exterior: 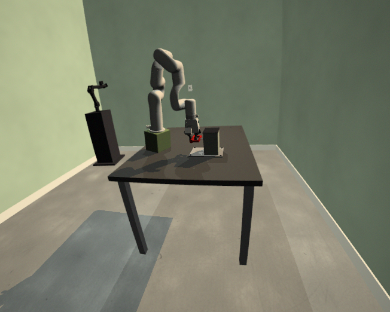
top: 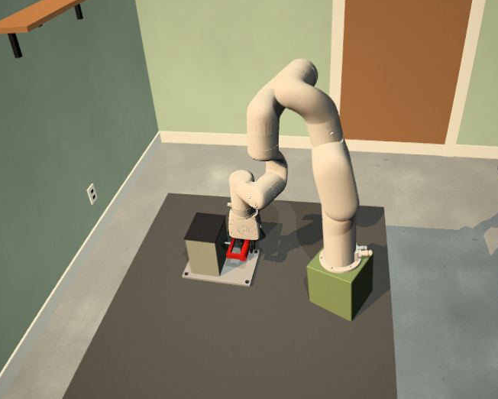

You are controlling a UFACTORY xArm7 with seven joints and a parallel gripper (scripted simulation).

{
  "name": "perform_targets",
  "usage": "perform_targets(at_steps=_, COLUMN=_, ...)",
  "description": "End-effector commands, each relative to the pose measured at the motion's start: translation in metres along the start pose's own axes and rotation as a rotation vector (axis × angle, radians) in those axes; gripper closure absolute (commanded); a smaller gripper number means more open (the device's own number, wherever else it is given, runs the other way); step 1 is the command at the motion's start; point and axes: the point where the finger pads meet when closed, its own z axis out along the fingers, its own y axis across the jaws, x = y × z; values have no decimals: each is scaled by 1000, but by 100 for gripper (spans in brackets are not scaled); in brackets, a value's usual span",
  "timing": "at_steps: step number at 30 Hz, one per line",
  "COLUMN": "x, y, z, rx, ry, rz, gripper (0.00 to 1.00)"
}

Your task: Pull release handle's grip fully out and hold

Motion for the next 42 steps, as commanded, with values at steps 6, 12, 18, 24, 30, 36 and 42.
perform_targets(at_steps=6, x=0, y=18, z=0, rx=-2, ry=-1, rz=2, gripper=100)
perform_targets(at_steps=12, x=0, y=36, z=0, rx=-2, ry=-1, rz=2, gripper=100)
perform_targets(at_steps=18, x=0, y=47, z=0, rx=-2, ry=-1, rz=2, gripper=100)
perform_targets(at_steps=24, x=0, y=51, z=0, rx=-2, ry=-1, rz=2, gripper=100)
perform_targets(at_steps=30, x=0, y=54, z=0, rx=-2, ry=-1, rz=2, gripper=100)
perform_targets(at_steps=36, x=0, y=55, z=0, rx=-2, ry=-1, rz=2, gripper=100)
perform_targets(at_steps=42, x=0, y=55, z=0, rx=-2, ry=-1, rz=2, gripper=100)
